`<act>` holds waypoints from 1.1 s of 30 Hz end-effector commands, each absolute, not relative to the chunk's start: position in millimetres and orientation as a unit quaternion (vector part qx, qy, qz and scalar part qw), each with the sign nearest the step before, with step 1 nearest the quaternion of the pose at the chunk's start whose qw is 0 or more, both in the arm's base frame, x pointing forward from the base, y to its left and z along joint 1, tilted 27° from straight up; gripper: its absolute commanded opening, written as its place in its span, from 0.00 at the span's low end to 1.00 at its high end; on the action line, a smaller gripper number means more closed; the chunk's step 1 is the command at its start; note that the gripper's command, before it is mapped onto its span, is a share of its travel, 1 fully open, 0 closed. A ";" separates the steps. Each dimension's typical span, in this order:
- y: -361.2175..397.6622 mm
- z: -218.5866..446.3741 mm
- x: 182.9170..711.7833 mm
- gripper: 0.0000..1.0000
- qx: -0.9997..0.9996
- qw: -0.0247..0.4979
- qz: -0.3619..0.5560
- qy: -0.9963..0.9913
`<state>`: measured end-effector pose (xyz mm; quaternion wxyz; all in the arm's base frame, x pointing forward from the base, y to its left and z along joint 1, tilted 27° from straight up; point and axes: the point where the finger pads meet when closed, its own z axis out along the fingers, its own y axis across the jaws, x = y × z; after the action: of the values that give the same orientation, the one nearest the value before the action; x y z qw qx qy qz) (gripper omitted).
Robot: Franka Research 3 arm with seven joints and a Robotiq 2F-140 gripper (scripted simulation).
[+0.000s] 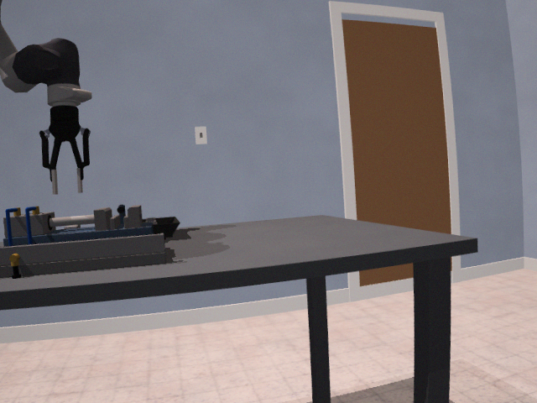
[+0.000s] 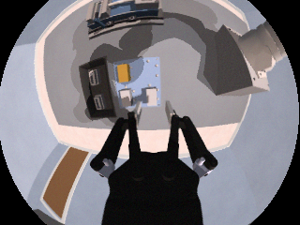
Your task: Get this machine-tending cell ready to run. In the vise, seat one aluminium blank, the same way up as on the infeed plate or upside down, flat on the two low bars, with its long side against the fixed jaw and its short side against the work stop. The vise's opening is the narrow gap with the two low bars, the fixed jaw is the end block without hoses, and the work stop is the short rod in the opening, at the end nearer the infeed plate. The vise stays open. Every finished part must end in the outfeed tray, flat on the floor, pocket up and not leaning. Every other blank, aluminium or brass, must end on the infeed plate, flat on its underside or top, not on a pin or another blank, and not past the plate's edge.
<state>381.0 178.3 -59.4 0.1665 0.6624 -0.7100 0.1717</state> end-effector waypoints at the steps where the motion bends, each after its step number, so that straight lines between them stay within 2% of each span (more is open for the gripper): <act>1: 179.2 -68.3 385.2 0.40 0.669 0.158 0.170 -0.706; 15: 156.5 -114.6 384.9 0.40 0.669 0.158 0.170 -0.706; 33: 147.0 -134.0 384.8 0.40 0.669 0.158 0.170 -0.706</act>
<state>382.3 144.2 -132.3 0.1625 0.6652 -0.7086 0.1704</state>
